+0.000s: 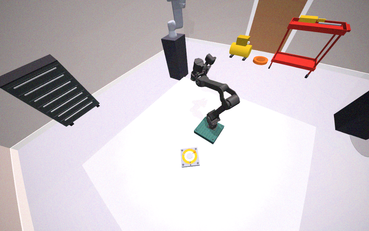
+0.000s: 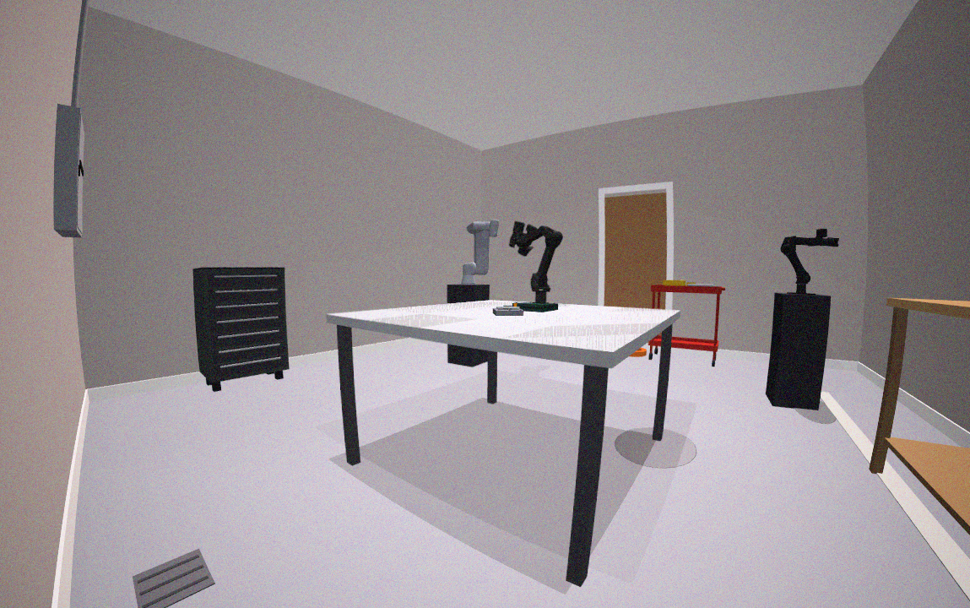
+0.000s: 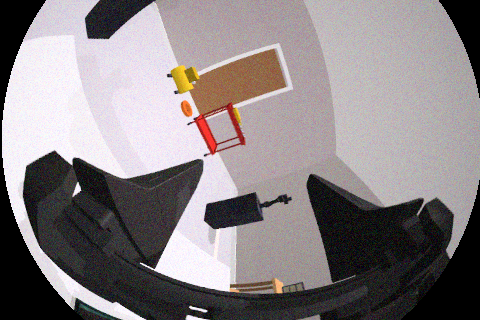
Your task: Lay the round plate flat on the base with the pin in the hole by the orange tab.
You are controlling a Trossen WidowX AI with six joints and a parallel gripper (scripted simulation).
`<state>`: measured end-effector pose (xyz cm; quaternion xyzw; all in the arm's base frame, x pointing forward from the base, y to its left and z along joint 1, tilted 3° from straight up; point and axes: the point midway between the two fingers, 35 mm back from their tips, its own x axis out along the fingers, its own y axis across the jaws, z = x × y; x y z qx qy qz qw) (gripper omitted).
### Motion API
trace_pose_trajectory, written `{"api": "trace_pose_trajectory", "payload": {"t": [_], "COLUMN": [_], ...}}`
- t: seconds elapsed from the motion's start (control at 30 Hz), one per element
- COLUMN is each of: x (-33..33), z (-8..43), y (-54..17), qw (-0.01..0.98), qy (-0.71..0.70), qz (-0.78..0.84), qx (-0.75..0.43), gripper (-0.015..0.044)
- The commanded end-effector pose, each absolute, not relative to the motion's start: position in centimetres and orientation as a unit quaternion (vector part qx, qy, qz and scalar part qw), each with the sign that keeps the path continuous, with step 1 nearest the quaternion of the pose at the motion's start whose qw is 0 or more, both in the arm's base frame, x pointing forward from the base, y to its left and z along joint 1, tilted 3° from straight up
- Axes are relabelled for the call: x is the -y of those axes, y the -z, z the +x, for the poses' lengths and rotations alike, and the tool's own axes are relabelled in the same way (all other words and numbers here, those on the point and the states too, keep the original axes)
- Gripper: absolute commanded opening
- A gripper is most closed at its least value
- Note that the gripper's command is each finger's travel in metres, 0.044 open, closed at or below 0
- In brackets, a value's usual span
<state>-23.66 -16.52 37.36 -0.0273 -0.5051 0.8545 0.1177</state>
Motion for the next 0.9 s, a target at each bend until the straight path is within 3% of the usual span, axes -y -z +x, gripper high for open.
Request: {"api": "trace_pose_trajectory", "payload": {"t": [0.0,0.3,0.47,0.6,0.77,0.87], "x": [16.8,28.8,34.9,36.5,36.2,35.2], "z": [-23.6,-16.6,-7.6,-2.2,8.8,11.8], "y": [-37.4,-34.6,-30.9,-28.5,-23.2,-21.7], "qw": [0.112,-0.138,-0.328,-0.421,-0.585,-0.626], "qy": [-0.854,-0.821,-0.757,-0.709,-0.585,-0.544], "qz": [-0.023,0.114,0.174,0.19,0.19,0.183], "qx": [0.508,0.543,0.537,0.533,0.529,0.528], "gripper": [0.0374,0.0137,0.0006,0.0,0.0,0.0]}}
